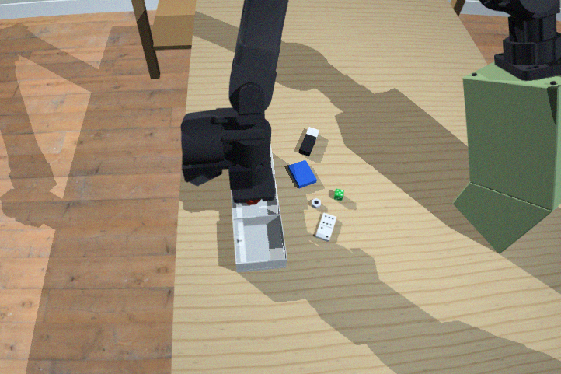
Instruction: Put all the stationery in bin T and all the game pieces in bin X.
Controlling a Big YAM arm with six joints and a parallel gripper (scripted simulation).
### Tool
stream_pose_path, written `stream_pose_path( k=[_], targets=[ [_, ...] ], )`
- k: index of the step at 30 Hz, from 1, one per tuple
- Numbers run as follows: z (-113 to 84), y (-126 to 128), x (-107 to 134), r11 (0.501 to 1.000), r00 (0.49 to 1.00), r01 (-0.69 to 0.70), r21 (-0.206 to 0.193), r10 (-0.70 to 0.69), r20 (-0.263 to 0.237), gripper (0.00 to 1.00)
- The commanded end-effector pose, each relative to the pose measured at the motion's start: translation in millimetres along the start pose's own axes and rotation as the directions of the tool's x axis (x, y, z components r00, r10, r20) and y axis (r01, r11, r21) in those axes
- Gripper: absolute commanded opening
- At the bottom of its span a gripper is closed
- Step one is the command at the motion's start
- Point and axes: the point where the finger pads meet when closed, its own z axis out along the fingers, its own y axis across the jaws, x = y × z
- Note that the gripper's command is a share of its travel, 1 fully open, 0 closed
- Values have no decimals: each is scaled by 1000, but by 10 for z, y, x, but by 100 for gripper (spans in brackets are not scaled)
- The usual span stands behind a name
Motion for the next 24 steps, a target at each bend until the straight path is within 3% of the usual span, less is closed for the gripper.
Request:
stream_pose_path(
  k=[1, 4, 24],
  targets=[
    [-58, 12, -113, 1000, 1000, -2, -3, 2, 26, 8],
    [-193, 50, -182, 1000, 999, 7, -7, -6, 47, 8],
    [-426, 49, -118, 1000, 999, 1, -6, -1, 35, 8]
  ],
)
